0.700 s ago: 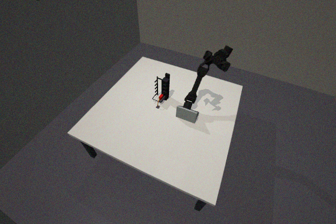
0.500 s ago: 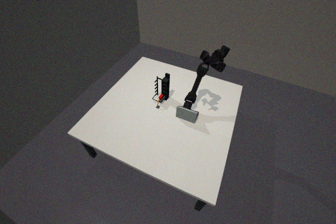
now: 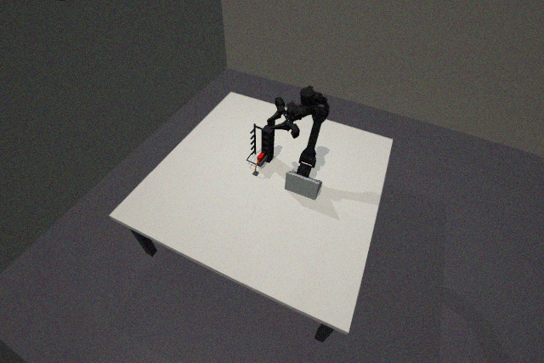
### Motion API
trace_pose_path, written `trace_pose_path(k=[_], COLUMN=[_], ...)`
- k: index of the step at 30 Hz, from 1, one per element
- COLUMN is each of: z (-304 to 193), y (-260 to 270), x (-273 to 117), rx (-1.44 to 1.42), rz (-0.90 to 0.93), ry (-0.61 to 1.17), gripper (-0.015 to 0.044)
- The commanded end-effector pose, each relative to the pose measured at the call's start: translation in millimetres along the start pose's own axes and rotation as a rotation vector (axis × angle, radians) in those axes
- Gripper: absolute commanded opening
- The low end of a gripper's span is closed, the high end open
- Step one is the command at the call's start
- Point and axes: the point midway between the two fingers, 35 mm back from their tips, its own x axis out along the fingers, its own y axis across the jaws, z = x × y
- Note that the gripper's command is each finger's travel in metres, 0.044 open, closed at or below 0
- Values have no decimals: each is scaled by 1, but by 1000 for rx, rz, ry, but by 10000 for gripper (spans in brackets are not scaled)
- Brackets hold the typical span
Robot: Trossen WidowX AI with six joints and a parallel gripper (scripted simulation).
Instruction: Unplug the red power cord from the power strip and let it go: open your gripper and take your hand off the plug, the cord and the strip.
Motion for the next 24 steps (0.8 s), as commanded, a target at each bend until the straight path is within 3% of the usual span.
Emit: trace_pose_path(k=[1, 12, 18, 24], z=[-50, -223, -325, -415], y=[-17, -59, -66, -58], x=[47, 124, 127, 106], rx=[-70, -219, -261, -264], rz=[6, 156, 353, 614], ry=[187, 716, 978, 1179], gripper=[160, 160, 160, 160])
